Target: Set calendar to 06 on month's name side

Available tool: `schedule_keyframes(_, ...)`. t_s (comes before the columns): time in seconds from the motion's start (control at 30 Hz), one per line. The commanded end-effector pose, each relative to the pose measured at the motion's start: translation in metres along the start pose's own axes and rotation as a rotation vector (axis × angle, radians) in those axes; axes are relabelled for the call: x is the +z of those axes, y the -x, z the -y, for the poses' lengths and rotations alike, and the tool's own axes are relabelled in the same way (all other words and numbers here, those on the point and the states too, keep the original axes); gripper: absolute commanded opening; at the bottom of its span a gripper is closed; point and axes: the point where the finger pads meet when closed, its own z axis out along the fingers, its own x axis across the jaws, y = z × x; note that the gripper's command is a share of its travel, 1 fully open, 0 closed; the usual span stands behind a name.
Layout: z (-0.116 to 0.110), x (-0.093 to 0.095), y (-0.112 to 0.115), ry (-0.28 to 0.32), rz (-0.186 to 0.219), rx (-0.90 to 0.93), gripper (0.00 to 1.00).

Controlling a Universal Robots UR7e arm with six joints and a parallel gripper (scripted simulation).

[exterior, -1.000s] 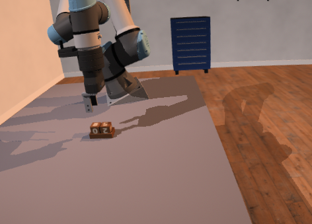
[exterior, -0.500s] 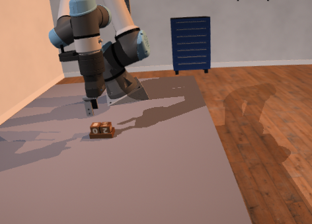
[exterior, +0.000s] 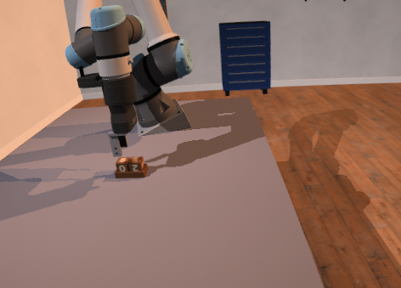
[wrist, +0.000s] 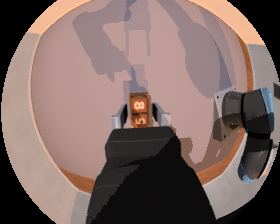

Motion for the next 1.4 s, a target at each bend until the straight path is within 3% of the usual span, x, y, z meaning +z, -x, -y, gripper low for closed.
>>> schedule_keyframes(0.0,0.000,0.005,0.000,0.000,0.001,0.000,0.90)
schedule_keyframes(0.5,0.000,0.017,0.000,0.000,0.001,0.000,0.90)
schedule_keyframes(1.37,0.000,0.018,0.000,0.000,0.001,0.000,0.90)
